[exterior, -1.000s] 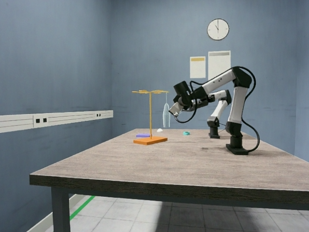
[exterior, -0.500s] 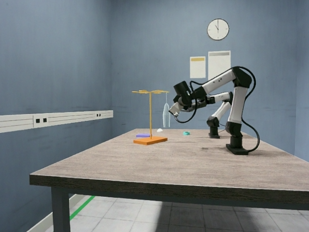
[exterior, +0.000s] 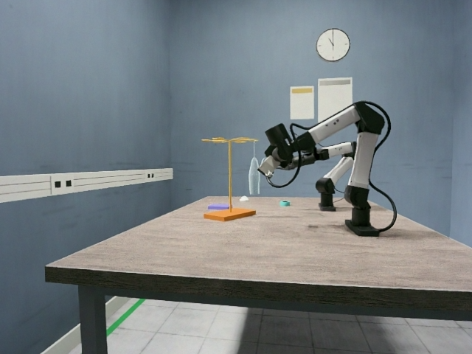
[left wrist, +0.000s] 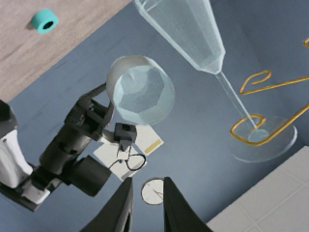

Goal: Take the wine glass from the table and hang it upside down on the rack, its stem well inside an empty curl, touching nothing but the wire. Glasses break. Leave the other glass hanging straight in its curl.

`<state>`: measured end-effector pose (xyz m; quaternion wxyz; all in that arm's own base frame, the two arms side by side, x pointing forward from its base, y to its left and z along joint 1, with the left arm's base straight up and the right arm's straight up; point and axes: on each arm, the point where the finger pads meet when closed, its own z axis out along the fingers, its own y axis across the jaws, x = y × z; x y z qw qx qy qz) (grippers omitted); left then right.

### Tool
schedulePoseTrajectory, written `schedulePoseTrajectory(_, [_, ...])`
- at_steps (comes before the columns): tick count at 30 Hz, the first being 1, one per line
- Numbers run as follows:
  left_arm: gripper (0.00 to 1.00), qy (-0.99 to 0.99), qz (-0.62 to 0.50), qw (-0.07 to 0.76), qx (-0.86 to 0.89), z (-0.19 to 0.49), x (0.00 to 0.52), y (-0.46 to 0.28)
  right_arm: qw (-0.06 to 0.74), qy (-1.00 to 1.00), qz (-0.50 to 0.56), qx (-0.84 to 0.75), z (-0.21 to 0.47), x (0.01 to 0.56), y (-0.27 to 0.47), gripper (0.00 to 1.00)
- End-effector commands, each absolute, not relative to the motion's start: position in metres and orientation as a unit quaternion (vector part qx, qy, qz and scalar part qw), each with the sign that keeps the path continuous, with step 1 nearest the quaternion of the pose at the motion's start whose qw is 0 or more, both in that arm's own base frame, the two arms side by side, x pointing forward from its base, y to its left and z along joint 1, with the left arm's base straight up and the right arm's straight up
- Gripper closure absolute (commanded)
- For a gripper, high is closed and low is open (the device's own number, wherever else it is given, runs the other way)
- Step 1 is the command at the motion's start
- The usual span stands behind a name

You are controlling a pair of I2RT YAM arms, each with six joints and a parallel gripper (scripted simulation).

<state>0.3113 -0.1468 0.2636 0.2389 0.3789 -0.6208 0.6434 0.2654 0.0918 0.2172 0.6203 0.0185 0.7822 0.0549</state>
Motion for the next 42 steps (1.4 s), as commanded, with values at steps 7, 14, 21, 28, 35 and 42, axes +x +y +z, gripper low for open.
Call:
schedulePoseTrajectory(7, [0.82, -0.626, 0.65, 0.227, 0.366, 0.274, 0.313, -0.145, 0.667, 0.743, 0.05, -0.006, 0.241, 0.275, 0.086, 1.0])
schedulePoseTrajectory(14, [0.82, -0.626, 0.65, 0.227, 0.366, 0.274, 0.313, -0.145, 0.682, 0.73, 0.032, -0.02, 0.247, 0.279, 0.078, 1.0])
schedulePoseTrajectory(21, [0.82, -0.626, 0.65, 0.227, 0.366, 0.274, 0.313, -0.145, 0.703, 0.71, 0.005, -0.044, 0.256, 0.283, 0.069, 1.0])
schedulePoseTrajectory(28, [0.82, -0.626, 0.65, 0.227, 0.366, 0.274, 0.313, -0.145, 0.712, 0.701, 0.006, -0.032, 0.274, 0.287, 0.066, 1.0])
schedulePoseTrajectory(35, [0.82, -0.626, 0.65, 0.227, 0.366, 0.274, 0.313, -0.145, 0.706, 0.706, -0.016, -0.058, 0.28, 0.295, 0.065, 1.0])
schedulePoseTrajectory(42, [0.82, -0.626, 0.65, 0.227, 0.366, 0.274, 0.313, -0.145, 0.702, 0.707, -0.029, -0.074, 0.287, 0.303, 0.064, 1.0])
